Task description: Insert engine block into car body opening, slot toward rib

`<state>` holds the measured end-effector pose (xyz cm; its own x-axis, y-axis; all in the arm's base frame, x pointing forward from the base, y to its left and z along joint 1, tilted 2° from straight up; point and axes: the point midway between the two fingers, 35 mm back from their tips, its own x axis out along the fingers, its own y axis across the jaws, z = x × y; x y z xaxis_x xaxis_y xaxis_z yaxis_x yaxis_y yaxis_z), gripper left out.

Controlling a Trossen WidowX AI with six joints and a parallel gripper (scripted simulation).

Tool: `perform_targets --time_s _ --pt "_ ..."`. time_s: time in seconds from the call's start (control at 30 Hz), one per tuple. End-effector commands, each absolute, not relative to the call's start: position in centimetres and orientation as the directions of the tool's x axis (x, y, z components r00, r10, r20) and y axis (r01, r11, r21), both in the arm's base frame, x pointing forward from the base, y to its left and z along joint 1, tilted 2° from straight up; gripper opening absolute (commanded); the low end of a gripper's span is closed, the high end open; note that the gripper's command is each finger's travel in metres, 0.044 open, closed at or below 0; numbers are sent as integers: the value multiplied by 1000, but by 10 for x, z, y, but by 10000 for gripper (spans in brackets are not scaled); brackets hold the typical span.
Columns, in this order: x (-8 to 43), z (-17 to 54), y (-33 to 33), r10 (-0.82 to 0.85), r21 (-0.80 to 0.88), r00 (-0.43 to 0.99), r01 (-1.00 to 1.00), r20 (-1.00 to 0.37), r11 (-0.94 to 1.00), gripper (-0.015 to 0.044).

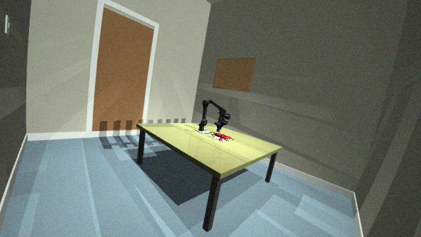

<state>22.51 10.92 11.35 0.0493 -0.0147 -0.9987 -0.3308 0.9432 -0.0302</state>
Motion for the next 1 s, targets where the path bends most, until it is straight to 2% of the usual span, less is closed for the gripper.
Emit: perform_targets --time_s 0.0,0.77,0.97 --pt "226 126 110 -13 -30 57 -325 -998 945 0" --pt "215 199 107 -13 -30 56 -325 -998 945 0" --pt "220 196 111 -12 -30 56 -319 -998 947 0"
